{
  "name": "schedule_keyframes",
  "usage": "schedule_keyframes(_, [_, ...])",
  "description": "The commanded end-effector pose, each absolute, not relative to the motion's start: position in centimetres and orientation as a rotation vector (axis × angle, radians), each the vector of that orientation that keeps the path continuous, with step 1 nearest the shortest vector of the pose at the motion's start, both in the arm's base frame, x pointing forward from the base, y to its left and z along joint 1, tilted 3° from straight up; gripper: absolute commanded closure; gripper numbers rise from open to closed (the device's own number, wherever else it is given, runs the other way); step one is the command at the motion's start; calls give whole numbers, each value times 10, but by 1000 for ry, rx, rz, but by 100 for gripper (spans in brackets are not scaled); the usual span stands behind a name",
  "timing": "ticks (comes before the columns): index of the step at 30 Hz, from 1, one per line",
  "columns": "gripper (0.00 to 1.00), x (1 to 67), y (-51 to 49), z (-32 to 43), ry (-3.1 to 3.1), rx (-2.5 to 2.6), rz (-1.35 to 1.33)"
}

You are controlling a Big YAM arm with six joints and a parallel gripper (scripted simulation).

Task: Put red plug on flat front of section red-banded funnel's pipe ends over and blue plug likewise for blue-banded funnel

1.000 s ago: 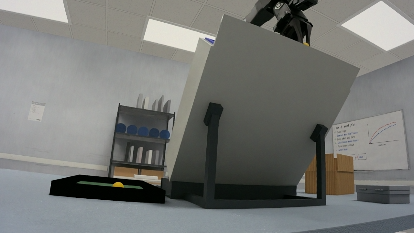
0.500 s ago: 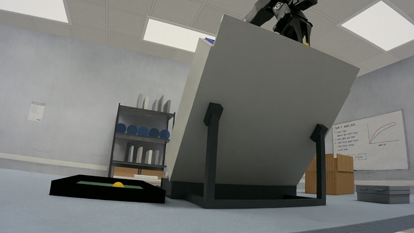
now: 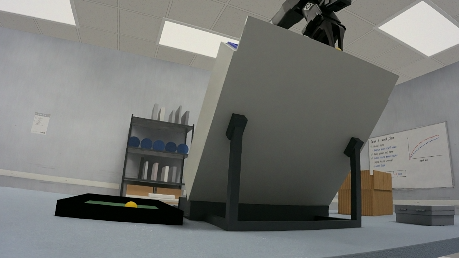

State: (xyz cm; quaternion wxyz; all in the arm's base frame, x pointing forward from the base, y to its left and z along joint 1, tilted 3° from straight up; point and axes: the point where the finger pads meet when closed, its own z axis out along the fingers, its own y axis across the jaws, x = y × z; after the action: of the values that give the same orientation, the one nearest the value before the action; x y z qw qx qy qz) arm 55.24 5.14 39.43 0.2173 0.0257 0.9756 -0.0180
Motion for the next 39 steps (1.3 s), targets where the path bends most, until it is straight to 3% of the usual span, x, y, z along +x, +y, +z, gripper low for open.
schedule_keyframes(1, [100, 559, 49, 427, 2642, 70, -39])
schedule_keyframes(39, [100, 565, 48, 430, 2642, 68, -39])
